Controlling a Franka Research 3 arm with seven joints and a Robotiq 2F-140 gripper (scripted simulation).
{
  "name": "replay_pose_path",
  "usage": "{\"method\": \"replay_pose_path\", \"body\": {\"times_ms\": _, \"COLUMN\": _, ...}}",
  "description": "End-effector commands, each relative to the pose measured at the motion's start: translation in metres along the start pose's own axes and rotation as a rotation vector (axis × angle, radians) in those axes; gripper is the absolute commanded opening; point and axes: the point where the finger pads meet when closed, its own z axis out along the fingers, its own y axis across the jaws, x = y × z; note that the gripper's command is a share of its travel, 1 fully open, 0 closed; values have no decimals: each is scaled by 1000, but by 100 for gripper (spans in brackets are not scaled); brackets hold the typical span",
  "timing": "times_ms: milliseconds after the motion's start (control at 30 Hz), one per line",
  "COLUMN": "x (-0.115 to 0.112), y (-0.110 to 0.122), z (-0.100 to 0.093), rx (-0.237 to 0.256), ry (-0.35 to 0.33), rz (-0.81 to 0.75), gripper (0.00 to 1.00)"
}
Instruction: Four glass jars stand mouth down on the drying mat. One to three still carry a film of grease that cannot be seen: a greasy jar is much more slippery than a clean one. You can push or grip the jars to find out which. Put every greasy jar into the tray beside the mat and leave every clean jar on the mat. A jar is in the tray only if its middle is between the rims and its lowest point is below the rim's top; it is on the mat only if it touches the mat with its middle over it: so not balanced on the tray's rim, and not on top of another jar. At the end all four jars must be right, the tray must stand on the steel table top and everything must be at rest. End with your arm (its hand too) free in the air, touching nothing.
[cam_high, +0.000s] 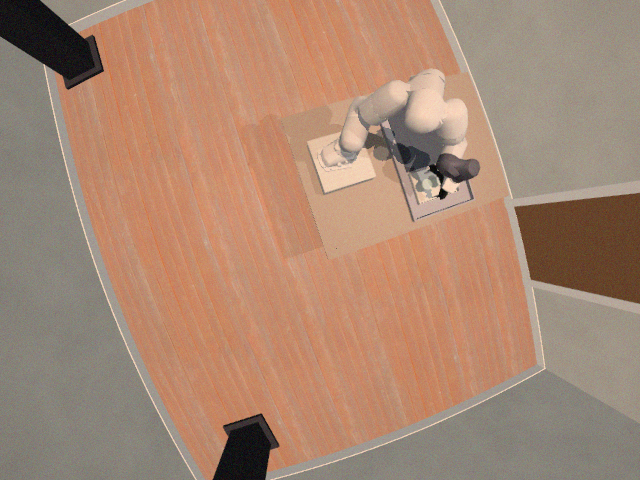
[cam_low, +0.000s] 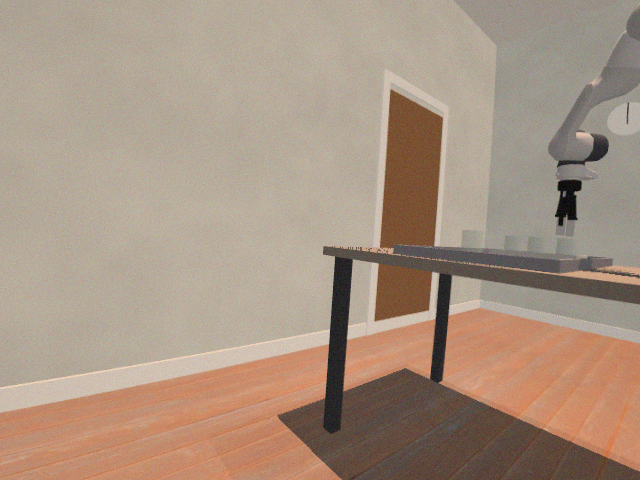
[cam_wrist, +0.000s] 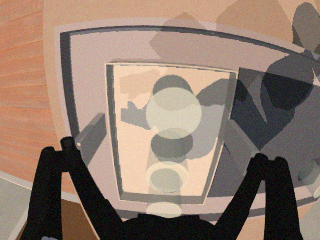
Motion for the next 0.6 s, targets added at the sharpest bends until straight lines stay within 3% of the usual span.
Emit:
{"method": "replay_pose_path", "body": {"times_ms": 0, "x": 5, "y": 4, "z": -12, "rx": -11, "ry": 16, "rz": 3, "gripper": 100}}
{"method": "replay_pose_path", "body": {"times_ms": 567, "x": 4, "y": 3, "z": -70, "rx": -11, "ry": 16, "rz": 3, "gripper": 100}}
